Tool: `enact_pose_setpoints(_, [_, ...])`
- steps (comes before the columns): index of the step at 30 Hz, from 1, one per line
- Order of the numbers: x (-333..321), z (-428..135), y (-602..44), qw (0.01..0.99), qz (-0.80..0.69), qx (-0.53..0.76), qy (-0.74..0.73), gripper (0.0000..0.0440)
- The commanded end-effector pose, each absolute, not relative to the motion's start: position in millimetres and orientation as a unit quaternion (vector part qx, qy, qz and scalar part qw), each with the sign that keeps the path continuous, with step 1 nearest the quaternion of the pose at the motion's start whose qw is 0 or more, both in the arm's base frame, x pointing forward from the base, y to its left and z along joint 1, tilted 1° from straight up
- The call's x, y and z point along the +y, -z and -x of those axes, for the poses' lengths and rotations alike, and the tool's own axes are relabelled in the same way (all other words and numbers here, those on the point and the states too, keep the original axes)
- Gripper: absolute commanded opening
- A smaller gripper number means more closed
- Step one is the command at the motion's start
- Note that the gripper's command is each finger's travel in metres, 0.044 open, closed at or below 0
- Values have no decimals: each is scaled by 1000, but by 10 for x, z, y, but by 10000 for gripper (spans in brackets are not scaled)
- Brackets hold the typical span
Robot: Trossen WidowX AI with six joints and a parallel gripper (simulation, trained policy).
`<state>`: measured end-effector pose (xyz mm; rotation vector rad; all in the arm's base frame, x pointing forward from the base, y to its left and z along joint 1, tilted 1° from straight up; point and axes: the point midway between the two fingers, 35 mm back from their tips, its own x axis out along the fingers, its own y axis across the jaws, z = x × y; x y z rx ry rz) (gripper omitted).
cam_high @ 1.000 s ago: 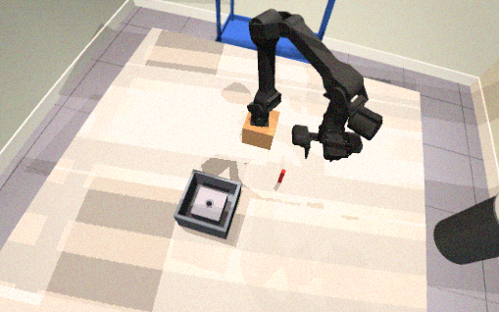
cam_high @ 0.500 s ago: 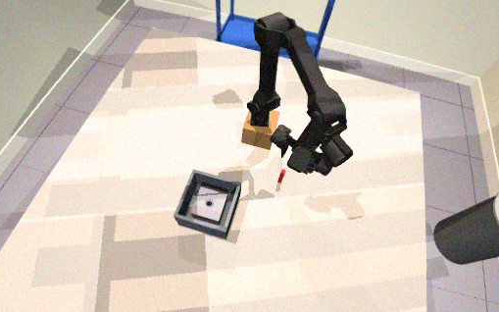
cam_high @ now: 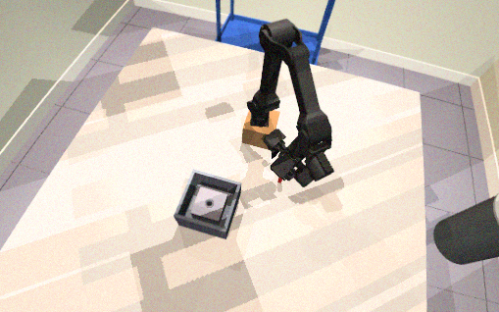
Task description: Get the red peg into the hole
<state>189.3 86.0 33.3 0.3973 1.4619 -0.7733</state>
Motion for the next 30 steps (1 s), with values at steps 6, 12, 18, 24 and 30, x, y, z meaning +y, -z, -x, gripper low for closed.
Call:
enact_pose_setpoints(6, [797,-1851,71,654,-202,626,374,354])
enact_pose_setpoints(12, [808,-1853,270,661,-223,611,375,351])
enact_pose_setpoints(18, [811,-1789,401,657,-233,607,381,271])
enact_pose_setpoints(24, [830,-1748,453,641,-244,617,387,124])
enact_pose_setpoints(30, [829,-1770,416,632,-245,628,382,0])
